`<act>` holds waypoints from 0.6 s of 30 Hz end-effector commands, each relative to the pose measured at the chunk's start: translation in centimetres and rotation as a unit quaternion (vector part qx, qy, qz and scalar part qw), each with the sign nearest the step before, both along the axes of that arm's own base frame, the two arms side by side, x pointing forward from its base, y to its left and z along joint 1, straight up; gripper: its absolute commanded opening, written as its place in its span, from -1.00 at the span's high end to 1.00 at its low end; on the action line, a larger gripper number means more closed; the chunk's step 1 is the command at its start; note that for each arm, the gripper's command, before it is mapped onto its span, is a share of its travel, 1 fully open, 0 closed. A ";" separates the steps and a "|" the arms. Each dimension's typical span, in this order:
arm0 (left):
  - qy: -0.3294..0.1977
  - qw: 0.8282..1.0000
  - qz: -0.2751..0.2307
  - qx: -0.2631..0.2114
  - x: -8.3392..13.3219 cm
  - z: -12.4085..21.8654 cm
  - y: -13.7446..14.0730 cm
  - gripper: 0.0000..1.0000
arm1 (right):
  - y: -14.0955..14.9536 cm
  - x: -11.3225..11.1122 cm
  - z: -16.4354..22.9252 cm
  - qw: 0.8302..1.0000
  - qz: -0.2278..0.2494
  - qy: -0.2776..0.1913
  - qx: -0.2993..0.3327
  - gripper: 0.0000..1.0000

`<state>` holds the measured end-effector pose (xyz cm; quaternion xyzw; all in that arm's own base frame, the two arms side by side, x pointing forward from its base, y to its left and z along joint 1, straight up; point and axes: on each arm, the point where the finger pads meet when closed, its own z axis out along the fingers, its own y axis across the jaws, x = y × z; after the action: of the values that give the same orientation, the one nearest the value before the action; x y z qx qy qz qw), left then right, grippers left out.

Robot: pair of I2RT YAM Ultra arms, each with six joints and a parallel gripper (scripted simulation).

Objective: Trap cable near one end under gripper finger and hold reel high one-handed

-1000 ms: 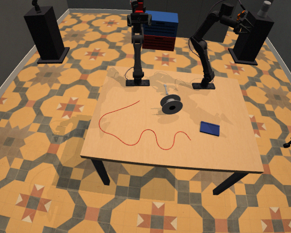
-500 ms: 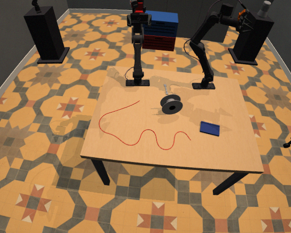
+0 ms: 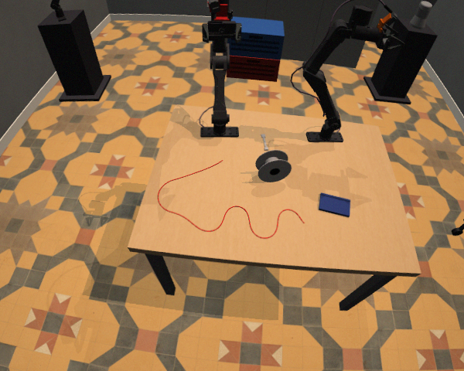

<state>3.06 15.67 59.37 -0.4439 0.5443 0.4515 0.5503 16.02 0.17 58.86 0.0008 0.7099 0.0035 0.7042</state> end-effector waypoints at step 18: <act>-0.005 1.000 0.028 -0.001 -1.0 0.2 -0.5 -1.00 | -0.3 -1.1 0.8 1.000 -0.009 -0.015 -0.007 -1.00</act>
<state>2.34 15.79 59.37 -0.4563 0.5340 0.4640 0.5398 16.02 0.15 58.86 0.0010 0.7099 0.0032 0.7042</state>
